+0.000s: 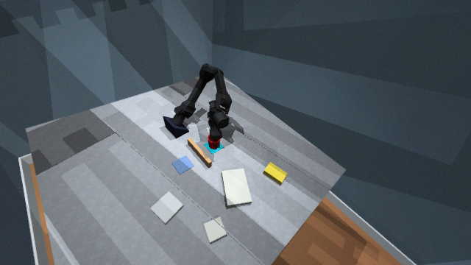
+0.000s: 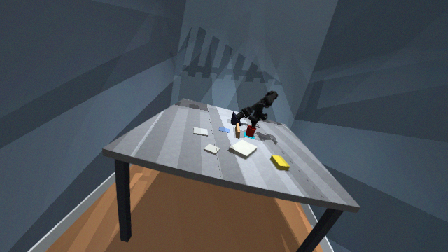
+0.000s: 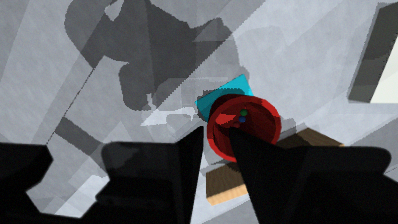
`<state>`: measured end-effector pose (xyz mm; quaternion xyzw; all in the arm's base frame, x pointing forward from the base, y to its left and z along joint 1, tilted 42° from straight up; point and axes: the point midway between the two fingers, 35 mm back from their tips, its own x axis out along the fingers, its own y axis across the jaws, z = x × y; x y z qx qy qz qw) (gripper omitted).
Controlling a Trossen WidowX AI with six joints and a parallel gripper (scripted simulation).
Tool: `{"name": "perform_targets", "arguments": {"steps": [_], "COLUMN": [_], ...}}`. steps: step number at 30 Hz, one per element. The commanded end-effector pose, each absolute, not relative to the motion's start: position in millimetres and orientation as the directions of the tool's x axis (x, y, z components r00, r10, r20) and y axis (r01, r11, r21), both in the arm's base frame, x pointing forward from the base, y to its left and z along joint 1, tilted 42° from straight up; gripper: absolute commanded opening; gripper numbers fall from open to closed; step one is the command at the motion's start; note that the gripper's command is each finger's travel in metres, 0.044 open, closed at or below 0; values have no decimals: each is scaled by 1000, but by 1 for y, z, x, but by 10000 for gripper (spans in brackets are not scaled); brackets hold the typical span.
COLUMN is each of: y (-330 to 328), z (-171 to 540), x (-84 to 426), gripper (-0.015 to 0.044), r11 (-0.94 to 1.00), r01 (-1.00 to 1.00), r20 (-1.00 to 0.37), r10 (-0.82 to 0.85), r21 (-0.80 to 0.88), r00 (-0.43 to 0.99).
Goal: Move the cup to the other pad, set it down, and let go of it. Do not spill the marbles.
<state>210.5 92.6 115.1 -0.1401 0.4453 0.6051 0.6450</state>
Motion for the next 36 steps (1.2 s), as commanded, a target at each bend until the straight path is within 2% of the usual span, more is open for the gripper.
{"name": "perform_targets", "arguments": {"steps": [1,15,27,36], "y": [89,80,78,56], "z": [118,130,133,157], "x": [212,213,214,220], "gripper": [128,128,440,440], "r11": [227,227,235,267], "r01": [-907,-906,-904,-901], "r20": [-747,-745,-744,-754], "r10": [653,654,656,651], "r21": [355,357,357,341], "r00": [-129,-130,-123,-92]}}
